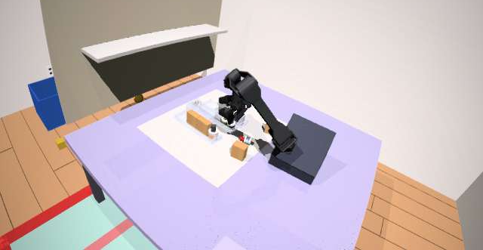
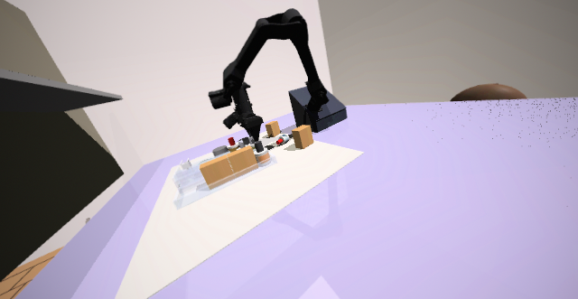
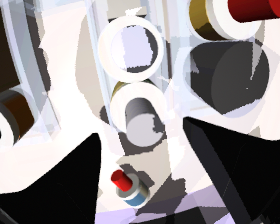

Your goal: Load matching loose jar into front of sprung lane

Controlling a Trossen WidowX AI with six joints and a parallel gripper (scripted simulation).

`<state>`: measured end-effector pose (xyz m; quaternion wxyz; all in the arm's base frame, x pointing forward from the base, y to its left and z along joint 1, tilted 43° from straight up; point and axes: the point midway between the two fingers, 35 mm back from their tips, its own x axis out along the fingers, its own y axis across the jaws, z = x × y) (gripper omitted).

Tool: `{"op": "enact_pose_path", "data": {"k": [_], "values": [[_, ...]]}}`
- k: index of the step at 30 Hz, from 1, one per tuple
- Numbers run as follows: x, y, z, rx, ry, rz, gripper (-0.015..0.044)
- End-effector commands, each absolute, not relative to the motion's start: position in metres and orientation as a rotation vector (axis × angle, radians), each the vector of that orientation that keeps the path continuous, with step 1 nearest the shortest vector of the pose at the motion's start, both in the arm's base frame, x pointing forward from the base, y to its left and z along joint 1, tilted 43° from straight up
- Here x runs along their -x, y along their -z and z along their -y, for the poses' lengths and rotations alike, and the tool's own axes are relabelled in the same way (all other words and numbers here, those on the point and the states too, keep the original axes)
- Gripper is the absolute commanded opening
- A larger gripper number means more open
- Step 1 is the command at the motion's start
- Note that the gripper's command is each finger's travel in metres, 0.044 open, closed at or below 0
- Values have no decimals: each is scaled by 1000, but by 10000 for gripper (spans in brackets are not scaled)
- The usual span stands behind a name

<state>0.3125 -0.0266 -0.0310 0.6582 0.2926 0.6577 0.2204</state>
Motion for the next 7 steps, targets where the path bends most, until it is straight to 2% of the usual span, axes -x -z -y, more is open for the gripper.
{"op": "enact_pose_path", "data": {"k": [1, 7], "values": [[-300, 31, 27, -662, -496, -1492, 300], [-279, 31, 26, -662, -496, -1494, 300]]}}
